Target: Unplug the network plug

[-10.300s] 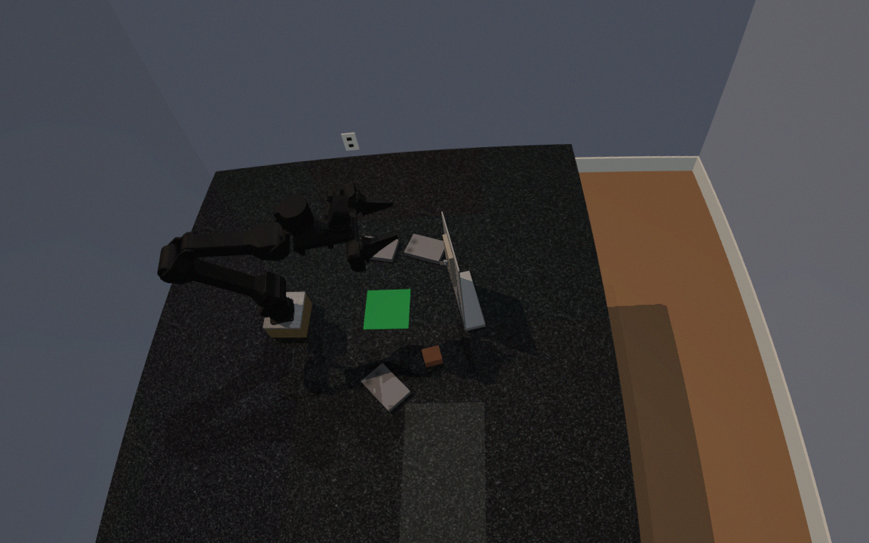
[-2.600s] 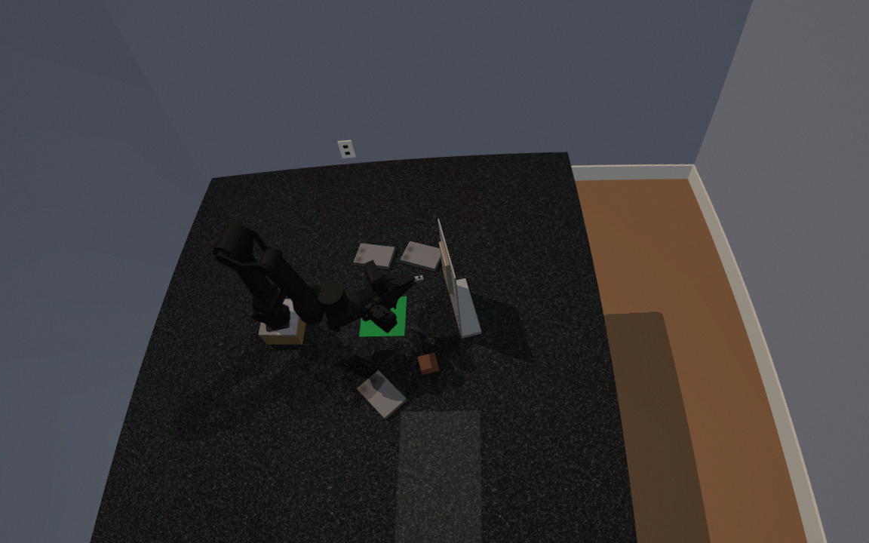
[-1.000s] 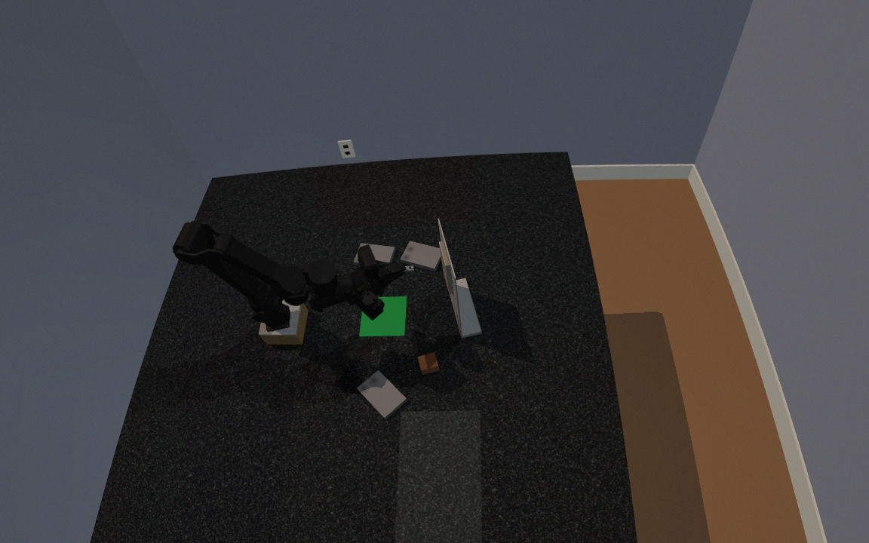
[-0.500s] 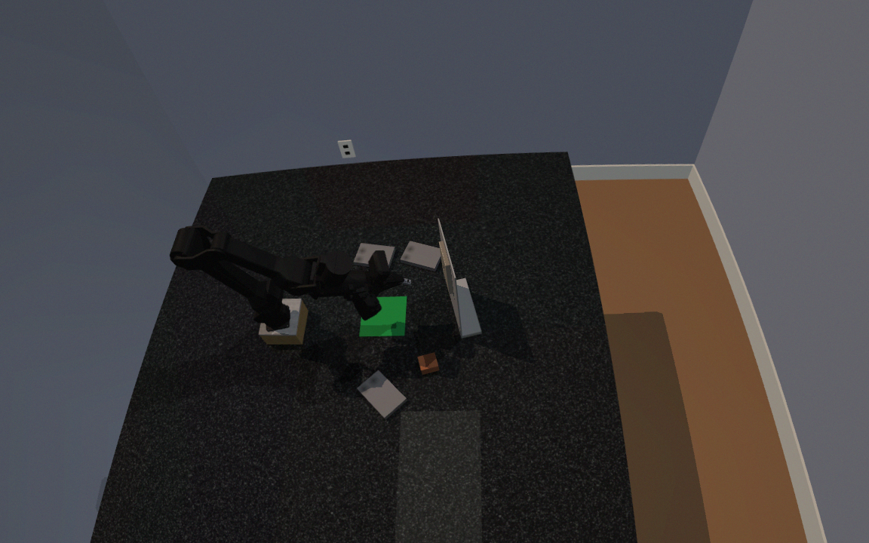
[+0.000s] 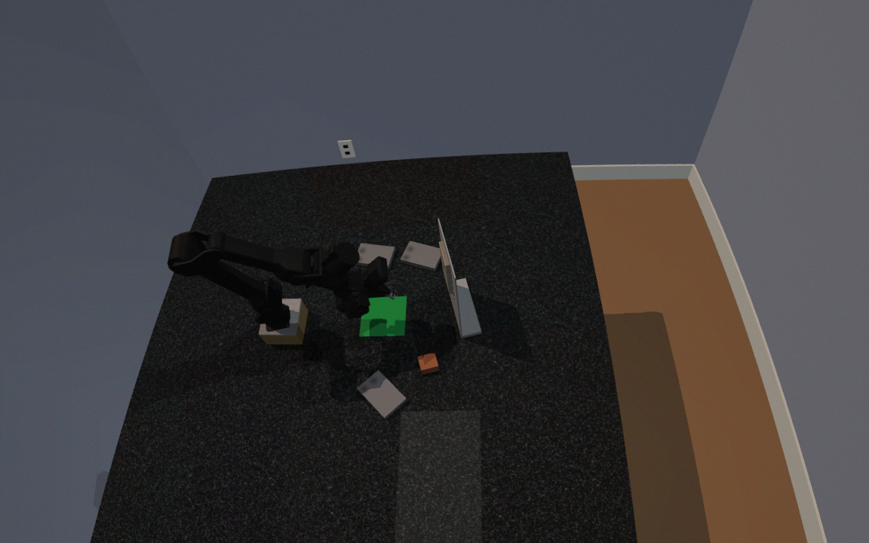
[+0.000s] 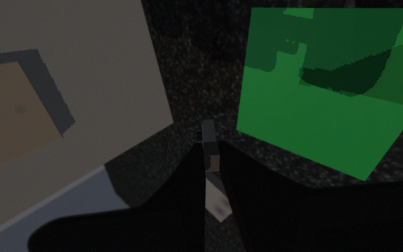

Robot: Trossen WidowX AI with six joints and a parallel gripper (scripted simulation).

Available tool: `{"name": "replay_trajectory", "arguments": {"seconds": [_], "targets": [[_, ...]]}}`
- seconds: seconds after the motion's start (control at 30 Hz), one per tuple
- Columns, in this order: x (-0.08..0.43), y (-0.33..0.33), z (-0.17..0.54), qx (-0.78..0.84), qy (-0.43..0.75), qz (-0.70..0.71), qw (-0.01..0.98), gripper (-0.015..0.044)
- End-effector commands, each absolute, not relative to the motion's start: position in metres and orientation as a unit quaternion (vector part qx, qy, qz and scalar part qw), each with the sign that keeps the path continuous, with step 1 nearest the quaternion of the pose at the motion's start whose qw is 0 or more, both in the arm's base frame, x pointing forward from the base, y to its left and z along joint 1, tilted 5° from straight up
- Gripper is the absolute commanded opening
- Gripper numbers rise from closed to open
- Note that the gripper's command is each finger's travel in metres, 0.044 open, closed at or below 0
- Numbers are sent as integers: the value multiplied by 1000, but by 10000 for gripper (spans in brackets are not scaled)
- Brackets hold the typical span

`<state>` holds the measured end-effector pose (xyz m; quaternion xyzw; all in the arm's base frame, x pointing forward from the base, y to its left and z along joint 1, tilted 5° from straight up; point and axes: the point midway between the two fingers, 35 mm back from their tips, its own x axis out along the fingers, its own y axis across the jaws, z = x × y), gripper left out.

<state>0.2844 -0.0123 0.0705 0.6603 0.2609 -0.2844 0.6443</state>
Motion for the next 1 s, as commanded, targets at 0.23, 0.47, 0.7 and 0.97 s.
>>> {"name": "replay_trajectory", "arguments": {"seconds": [0.23,0.47,0.7,0.97], "targets": [[261,-13,57,613,281,-353,648,0],[263,-14,49,614,282,-353,648,0],[264,-14,41,614,282,-353,647,0],[265,-15,32,614,282,-353,647,0]]}}
